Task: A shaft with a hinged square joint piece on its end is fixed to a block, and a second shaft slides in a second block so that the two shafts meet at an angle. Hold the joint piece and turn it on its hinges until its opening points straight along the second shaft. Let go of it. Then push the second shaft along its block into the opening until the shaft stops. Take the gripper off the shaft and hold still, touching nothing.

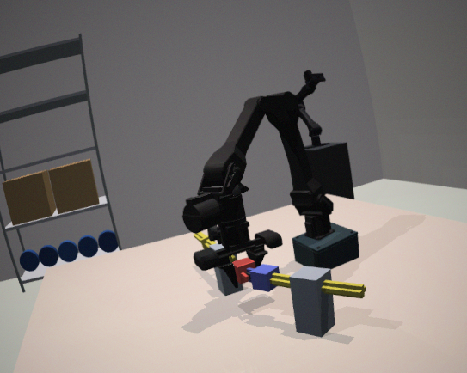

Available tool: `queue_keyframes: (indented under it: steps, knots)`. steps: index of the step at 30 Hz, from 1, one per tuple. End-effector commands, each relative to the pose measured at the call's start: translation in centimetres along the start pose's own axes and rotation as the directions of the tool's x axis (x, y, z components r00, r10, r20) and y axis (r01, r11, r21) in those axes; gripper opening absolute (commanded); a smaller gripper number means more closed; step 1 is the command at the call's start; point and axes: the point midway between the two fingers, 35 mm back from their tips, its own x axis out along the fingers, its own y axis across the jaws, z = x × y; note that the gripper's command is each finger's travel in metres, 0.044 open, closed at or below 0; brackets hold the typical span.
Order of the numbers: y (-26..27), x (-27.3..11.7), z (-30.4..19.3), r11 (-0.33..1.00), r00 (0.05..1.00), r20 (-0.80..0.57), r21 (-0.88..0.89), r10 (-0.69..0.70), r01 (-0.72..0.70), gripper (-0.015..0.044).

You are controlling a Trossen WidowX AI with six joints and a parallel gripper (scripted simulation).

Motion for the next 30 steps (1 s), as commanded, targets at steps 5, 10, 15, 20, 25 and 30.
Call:
queue_keyframes:
  steps: [5,10,15,20,25,30]
  knots:
    - [-0.15,0.02,0.0,1.0,1.0,-0.003,0.031,0.0,0.0,0.0]
    - [-0.1,0.02,0.0,1.0,1.0,-0.002,0.02,0.0,0.0,0.0]
    - [-0.1,0.02,0.0,1.0,1.0,-0.002,0.02,0.0,0.0,0.0]
    - [-0.1,0.02,0.0,1.0,1.0,-0.002,0.02,0.0,0.0,0.0053]
    - [-0.1,0.02,0.0,1.0,1.0,-0.002,0.02,0.0,0.0,0.0147]
    - [-0.1,0.02,0.0,1.0,1.0,-0.002,0.02,0.0,0.0,0.0252]
